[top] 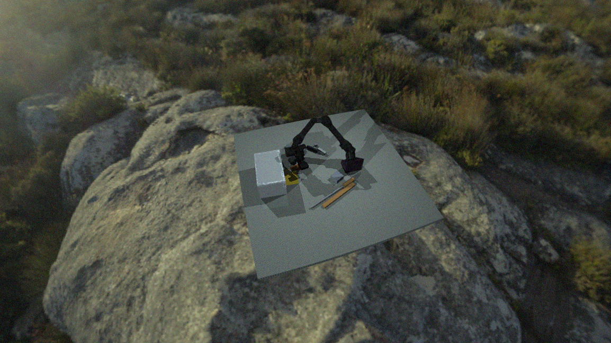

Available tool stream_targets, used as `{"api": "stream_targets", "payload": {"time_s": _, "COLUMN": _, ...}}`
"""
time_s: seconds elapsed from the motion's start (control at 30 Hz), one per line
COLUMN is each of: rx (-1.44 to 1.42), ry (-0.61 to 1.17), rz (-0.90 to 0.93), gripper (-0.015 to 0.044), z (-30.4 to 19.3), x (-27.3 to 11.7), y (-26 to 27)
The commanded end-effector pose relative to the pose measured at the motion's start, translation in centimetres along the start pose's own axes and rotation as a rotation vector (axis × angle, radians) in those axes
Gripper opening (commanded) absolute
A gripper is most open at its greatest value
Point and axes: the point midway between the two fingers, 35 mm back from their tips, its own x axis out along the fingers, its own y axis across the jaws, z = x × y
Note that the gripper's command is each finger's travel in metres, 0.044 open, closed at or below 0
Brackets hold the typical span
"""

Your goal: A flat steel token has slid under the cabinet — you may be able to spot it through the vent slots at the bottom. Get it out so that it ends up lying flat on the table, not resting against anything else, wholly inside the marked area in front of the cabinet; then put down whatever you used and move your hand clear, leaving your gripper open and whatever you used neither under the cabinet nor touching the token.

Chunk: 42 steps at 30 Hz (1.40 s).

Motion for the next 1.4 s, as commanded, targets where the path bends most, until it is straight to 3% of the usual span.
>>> {"api": "stream_targets", "payload": {"time_s": 0.0, "rx": -0.008, "ry": 0.003, "rz": 0.008, "gripper": 0.0, "z": -0.1, "x": 0.1, "y": 0.9}}
{"api": "stream_targets", "payload": {"time_s": 1.37, "rx": -0.008, "ry": 0.003, "rz": 0.01, "gripper": 0.0, "z": -0.2, "x": 0.1, "y": 3.6}}
